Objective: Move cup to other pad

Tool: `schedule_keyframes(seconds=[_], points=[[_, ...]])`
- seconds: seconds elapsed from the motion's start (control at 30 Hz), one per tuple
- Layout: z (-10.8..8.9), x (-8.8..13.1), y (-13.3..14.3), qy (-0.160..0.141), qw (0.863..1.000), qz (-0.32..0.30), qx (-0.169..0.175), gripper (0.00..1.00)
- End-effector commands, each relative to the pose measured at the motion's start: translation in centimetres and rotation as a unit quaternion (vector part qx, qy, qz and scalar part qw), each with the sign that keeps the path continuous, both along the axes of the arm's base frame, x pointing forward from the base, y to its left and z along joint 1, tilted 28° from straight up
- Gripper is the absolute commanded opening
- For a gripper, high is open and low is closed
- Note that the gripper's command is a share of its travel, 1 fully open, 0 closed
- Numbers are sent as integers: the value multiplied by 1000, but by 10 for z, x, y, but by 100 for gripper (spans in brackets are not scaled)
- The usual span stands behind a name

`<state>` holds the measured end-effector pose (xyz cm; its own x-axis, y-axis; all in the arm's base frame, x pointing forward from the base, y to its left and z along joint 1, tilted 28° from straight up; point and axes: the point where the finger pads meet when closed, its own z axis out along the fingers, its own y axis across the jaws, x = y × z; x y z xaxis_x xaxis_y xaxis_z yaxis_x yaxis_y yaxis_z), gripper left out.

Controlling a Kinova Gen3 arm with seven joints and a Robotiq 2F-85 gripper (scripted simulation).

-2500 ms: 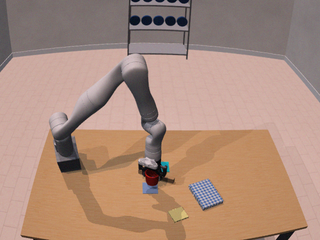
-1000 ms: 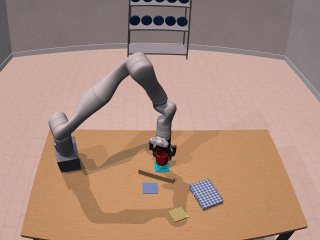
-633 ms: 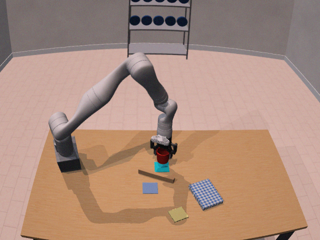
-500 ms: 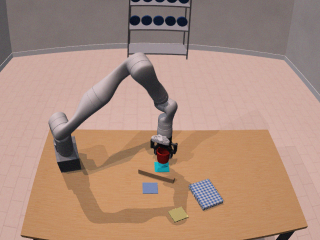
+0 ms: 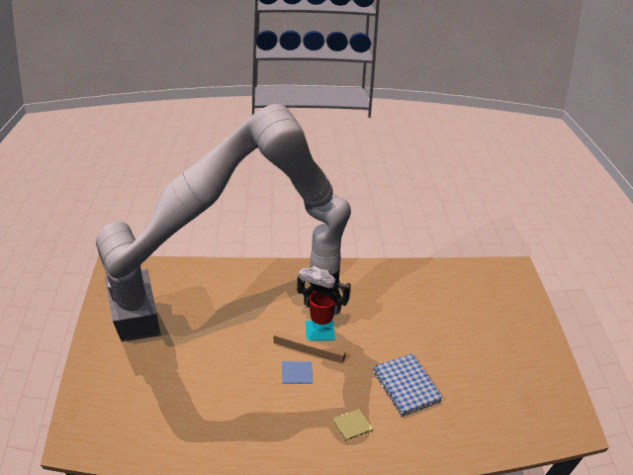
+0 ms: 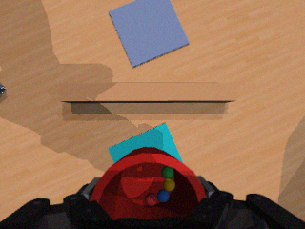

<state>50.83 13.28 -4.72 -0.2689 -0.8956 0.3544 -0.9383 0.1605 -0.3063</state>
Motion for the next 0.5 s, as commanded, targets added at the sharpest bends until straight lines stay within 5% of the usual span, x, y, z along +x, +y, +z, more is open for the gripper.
schedule_keyframes(seconds=[0.0, 0.47], points=[[-6, -3, 1, 2, 1000, -4, 1, 83], [-30, 1, -8, 1, 1000, -4, 2, 83]])
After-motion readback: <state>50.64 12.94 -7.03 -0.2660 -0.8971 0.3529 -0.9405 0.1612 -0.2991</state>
